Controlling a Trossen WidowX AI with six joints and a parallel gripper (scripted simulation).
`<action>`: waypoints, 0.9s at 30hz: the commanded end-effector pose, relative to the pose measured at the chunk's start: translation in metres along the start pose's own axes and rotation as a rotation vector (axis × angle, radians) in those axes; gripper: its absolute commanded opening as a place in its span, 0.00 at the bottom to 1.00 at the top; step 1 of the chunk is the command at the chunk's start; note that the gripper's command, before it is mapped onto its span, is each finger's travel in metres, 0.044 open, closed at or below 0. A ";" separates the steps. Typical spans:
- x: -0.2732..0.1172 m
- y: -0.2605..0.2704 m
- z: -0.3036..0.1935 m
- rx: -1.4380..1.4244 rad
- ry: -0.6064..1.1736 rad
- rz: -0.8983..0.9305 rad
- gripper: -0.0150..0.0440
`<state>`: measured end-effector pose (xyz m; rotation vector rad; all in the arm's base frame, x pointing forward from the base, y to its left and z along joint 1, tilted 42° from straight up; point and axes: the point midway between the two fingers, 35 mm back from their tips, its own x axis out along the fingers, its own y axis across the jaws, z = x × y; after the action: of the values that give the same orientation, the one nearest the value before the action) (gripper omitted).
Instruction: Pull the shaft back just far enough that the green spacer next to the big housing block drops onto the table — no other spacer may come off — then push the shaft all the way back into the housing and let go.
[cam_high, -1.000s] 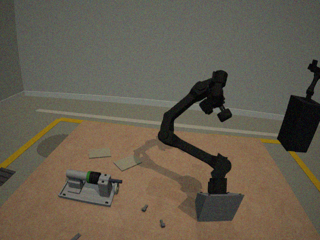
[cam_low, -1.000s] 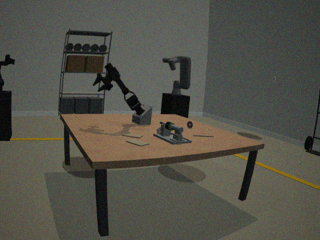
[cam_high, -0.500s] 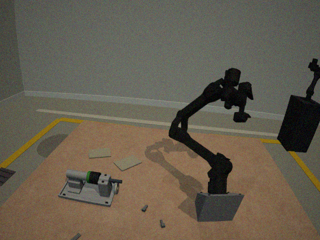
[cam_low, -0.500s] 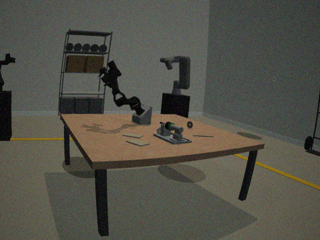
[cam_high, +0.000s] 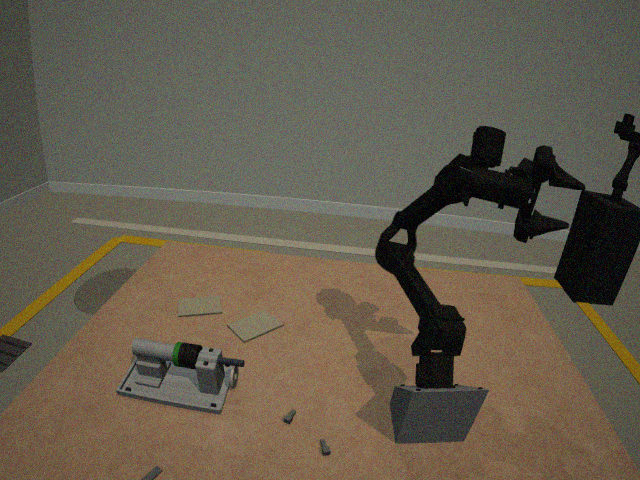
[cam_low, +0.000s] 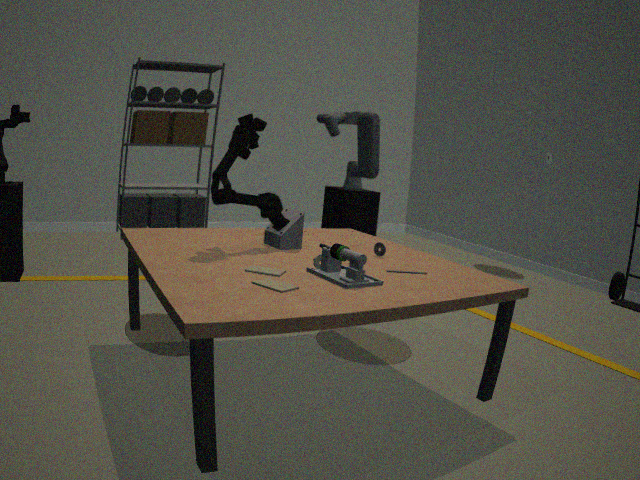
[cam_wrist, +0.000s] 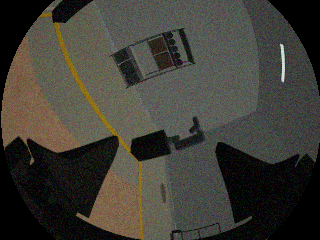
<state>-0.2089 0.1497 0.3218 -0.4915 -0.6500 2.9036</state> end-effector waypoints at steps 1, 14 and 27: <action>-0.004 -0.022 -0.024 0.179 0.066 -0.108 1.00; -0.070 -0.108 -0.172 1.054 0.256 -0.763 1.00; -0.197 -0.125 -0.290 1.733 -0.056 -1.594 1.00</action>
<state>0.0318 0.3390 0.2041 0.1040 0.9556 1.3303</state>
